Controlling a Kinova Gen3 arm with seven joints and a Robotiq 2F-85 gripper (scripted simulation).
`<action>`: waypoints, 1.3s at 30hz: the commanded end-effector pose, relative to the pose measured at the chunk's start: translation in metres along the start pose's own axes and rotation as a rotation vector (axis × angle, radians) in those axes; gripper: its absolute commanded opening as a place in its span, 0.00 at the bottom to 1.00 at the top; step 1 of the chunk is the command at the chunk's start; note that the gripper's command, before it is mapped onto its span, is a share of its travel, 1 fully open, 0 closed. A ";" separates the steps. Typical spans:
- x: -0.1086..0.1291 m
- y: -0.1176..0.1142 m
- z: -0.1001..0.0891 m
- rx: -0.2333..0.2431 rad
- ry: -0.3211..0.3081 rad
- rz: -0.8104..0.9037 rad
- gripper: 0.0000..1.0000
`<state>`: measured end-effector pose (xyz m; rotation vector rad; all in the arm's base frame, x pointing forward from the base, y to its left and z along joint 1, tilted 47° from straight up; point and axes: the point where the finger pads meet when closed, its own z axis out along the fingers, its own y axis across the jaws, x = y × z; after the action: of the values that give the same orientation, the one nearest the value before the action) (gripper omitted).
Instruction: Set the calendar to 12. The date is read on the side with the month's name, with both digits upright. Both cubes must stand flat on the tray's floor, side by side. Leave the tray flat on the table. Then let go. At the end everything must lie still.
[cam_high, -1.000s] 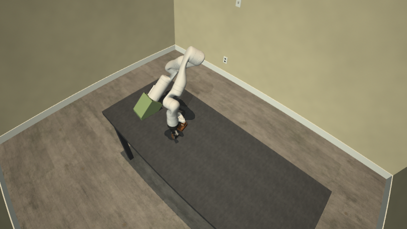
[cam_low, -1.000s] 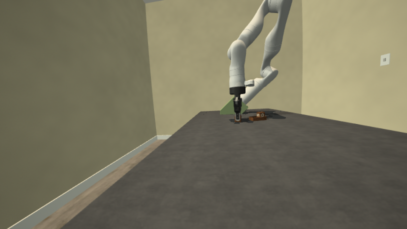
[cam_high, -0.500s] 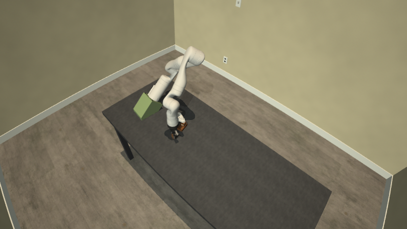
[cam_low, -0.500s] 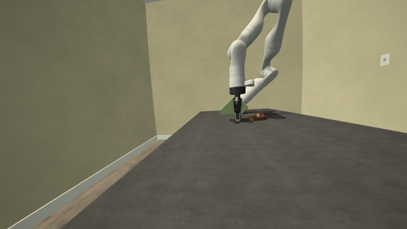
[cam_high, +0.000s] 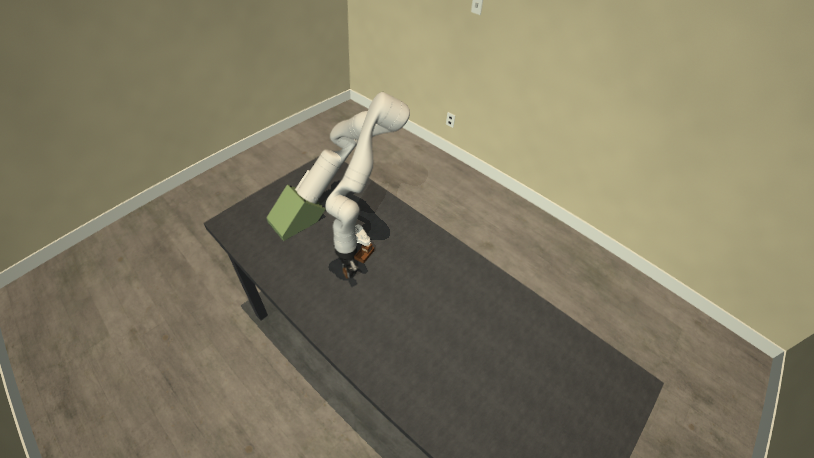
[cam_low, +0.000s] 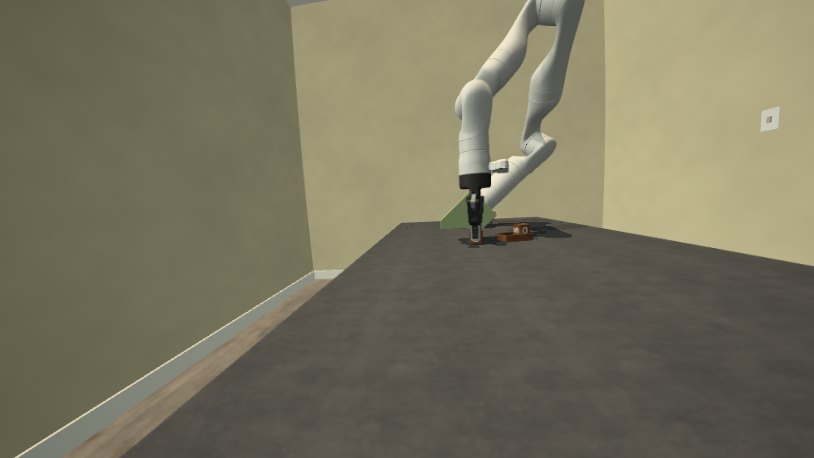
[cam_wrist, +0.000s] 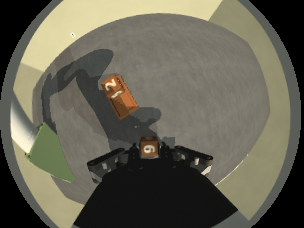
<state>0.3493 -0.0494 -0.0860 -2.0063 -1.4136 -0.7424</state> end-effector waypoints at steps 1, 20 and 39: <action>0.000 0.001 -0.004 -0.002 -0.001 0.000 0.26; 0.000 0.000 -0.097 -0.002 -0.001 0.000 0.26; 0.017 -0.007 -0.103 -0.004 0.001 -0.105 0.26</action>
<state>0.3360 -0.1140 -0.0124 -1.9618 -1.4895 -0.7706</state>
